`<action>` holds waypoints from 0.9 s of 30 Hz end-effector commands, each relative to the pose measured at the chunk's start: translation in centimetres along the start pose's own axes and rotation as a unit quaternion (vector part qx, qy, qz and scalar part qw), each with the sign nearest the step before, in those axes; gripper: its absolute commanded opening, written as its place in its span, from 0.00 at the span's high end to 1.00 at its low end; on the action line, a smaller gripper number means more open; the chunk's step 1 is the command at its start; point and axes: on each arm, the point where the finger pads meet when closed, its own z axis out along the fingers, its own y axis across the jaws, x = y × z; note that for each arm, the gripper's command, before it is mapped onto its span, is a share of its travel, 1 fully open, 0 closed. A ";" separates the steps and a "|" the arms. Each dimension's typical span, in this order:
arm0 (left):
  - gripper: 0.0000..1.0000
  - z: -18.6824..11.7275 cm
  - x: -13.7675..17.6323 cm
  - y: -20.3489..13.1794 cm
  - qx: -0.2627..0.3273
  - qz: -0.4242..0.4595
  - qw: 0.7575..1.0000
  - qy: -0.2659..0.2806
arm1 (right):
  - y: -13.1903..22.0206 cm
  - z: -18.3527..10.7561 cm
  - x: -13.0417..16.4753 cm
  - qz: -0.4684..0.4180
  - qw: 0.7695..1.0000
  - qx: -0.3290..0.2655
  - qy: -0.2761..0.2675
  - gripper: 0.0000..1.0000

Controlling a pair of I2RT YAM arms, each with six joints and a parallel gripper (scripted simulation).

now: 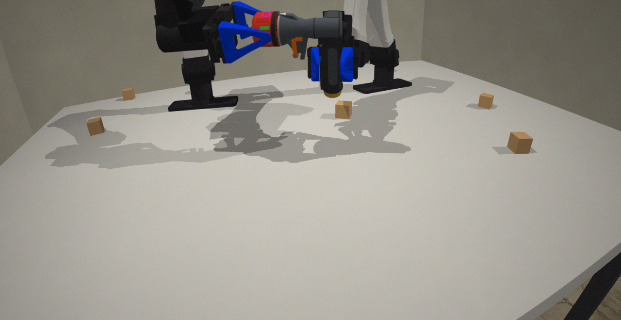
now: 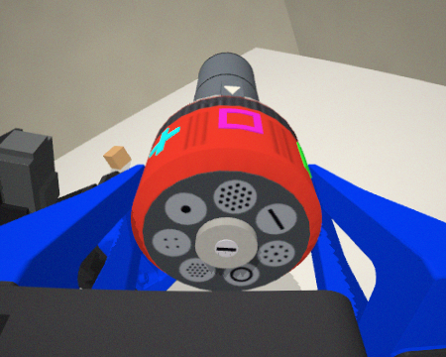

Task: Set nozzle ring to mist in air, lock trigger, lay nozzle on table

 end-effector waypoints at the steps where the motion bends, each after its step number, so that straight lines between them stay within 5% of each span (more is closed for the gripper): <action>1: 0.64 0.5 -6.0 -0.1 -0.002 -0.049 0.995 -0.091 | 0.4 0.3 -0.6 0.020 1.000 -0.006 -0.004 1.00; 2: 0.64 0.5 -6.0 -0.1 -0.002 -0.049 0.995 -0.091 | 0.4 0.1 -0.8 0.124 0.992 -0.004 -0.006 1.00; 5: 0.64 0.5 -6.0 -0.1 -0.001 -0.049 0.995 -0.091 | 0.0 0.3 -0.1 0.199 0.980 -0.005 0.002 1.00; 15: 0.64 0.5 -6.0 -0.2 -0.001 -0.044 0.995 -0.091 | -0.2 -0.3 -0.4 0.394 0.919 -0.001 0.001 1.00; 18: 0.64 0.5 -6.0 -0.2 0.000 -0.043 0.995 -0.091 | -0.2 -0.4 0.2 0.401 0.916 0.000 0.000 1.00; 19: 0.64 0.5 -6.0 -0.2 0.000 -0.043 0.995 -0.091 | 0.4 -0.1 -0.4 0.455 0.890 -0.005 0.004 1.00; 27: 0.64 0.5 -6.0 0.0 -0.005 -0.044 0.995 -0.090 | 0.1 -0.2 0.3 0.588 0.809 0.000 0.007 1.00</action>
